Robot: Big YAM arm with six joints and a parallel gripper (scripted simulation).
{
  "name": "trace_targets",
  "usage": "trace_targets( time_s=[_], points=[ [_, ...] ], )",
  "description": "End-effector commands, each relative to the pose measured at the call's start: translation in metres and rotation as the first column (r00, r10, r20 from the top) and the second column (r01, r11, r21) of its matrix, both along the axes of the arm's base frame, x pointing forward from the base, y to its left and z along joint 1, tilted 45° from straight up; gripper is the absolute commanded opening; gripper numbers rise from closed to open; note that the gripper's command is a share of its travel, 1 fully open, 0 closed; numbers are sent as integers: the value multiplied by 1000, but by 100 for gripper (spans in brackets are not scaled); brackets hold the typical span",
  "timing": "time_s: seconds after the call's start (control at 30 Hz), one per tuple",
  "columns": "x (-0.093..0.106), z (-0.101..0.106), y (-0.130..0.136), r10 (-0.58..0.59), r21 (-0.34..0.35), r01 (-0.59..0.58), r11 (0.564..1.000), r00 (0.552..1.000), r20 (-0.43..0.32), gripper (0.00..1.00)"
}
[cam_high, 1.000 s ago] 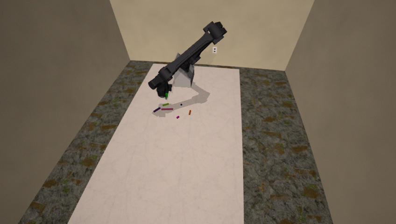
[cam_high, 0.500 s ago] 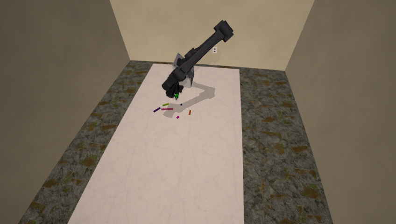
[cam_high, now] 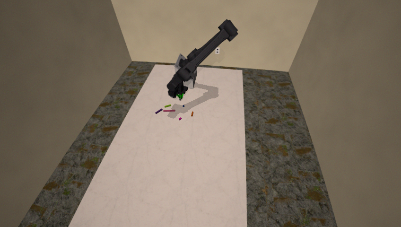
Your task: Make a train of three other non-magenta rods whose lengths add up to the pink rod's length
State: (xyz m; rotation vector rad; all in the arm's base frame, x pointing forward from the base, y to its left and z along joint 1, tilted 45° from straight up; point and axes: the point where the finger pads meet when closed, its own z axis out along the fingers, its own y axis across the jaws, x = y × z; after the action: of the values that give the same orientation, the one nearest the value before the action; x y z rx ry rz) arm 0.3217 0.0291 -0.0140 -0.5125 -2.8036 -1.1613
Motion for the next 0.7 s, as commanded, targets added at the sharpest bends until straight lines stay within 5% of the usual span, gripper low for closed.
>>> trace_targets(
  time_s=[0.0, 0.67],
  points=[
    [0, 0, -1, -21, 2, 21, 1000, 1000, -13, 4],
    [1, -22, 23, -9, 5, 9, 1000, 1000, -16, 4]
  ],
)
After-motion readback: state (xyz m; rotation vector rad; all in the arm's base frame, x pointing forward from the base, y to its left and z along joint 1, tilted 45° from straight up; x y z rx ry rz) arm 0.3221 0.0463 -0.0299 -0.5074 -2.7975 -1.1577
